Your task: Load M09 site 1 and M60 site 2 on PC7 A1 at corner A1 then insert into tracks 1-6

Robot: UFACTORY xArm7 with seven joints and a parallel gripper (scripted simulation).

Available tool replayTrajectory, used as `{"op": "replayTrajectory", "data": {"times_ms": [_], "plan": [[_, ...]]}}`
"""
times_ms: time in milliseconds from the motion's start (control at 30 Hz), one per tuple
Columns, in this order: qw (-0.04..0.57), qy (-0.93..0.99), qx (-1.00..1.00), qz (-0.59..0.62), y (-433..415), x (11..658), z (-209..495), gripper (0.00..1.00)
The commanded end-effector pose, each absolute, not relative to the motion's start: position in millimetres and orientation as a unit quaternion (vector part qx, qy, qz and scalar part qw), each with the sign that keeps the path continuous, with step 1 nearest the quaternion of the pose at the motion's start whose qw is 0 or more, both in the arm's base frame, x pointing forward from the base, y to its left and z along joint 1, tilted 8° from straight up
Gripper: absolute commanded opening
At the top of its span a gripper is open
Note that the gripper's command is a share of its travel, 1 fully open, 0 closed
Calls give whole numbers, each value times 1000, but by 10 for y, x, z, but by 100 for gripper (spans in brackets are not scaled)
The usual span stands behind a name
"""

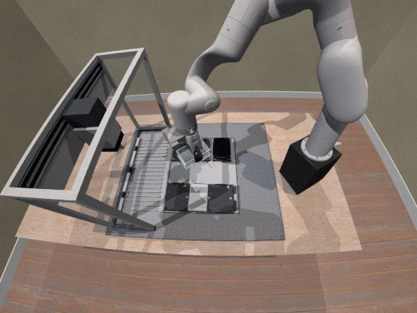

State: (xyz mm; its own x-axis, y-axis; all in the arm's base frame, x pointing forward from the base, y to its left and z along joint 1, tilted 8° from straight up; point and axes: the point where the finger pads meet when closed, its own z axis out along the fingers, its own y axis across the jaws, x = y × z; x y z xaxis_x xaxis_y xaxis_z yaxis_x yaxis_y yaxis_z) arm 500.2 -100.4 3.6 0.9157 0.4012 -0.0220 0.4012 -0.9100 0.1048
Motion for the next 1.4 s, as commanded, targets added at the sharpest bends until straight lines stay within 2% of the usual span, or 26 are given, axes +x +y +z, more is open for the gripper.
{"op": "replayTrajectory", "data": {"times_ms": [0,467,1367], "plan": [[72,92,993,17,-715,4871,12,0],[67,-98,992,30,-188,4595,-77,0],[67,-98,992,30,680,4141,-223,0]]}}
